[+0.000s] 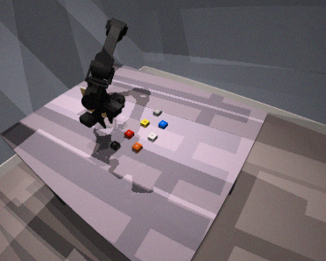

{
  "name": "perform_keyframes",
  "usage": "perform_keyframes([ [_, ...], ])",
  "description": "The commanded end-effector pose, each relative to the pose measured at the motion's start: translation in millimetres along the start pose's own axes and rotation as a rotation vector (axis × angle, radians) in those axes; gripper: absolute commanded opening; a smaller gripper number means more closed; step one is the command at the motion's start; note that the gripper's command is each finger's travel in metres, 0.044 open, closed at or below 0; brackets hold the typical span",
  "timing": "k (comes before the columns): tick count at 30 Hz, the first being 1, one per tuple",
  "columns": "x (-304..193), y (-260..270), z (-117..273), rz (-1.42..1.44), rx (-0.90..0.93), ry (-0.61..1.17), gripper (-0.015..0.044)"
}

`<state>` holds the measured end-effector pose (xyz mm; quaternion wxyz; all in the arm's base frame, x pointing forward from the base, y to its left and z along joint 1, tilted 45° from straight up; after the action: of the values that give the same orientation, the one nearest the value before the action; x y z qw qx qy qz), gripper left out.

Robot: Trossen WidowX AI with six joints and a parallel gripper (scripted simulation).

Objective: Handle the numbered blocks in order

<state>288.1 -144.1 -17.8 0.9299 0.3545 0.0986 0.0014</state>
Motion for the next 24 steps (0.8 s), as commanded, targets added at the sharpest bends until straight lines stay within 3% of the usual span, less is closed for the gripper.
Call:
perform_keyframes([
  [1, -0.6, 1.5, -0.1, 0.007, 0.002, 0.016, 0.0120],
  [8, 3.4, 14.3, 2.3, 0.004, -0.005, 0.014, 0.0120],
  [14, 17.4, 132.0, 10.7, -0.004, -0.028, -0.001, 0.0120],
  [20, -10.4, 245.9, 4.4, 0.003, 0.003, 0.010, 0.0120],
  [24, -24.1, 271.9, 1.7, 0.006, 0.017, 0.020, 0.0120],
])
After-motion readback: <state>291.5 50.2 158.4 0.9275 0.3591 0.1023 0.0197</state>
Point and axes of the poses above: the point midway between the two fingers, 35 mm back from their tips, its own z axis back along the fingers, its own y axis across the jaws, x = y × z, the point moved 10 cm from there along z, back along the fingers, and after that the axes turned 11 degrees about -z, right-handed, at the moved point
